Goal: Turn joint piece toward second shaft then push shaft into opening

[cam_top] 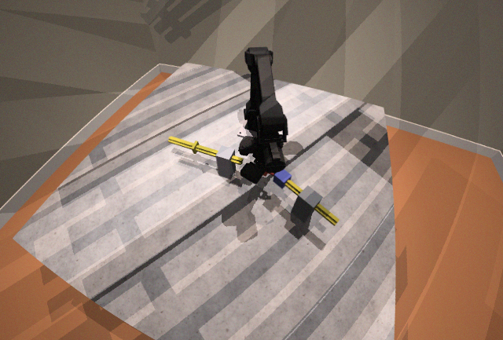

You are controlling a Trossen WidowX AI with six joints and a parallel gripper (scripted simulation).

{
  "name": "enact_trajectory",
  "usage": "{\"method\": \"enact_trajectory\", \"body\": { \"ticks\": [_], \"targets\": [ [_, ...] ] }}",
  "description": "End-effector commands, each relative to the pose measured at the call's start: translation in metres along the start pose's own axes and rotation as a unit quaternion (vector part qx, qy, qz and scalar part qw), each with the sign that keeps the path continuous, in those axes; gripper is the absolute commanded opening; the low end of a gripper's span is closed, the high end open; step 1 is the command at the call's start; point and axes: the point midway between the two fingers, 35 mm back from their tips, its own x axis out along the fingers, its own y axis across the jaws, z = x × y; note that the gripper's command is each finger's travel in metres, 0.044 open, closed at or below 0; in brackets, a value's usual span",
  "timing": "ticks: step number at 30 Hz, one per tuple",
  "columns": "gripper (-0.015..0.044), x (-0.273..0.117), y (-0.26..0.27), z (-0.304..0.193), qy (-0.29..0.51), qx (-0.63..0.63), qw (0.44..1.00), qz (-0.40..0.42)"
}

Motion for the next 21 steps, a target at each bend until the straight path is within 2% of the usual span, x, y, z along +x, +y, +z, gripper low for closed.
{"method": "enact_trajectory", "body": {
  "ticks": [1, 10, 21],
  "targets": [
    [0.0, -0.0007, 0.0037, -0.0001, -0.006, -0.037, 0.999, 0.004],
    [0.0, -0.0018, 0.0098, -0.0007, -0.016, -0.102, 0.995, 0.013],
    [0.0, -0.0017, 0.0103, -0.0007, -0.017, -0.108, 0.994, 0.013]
  ]
}}
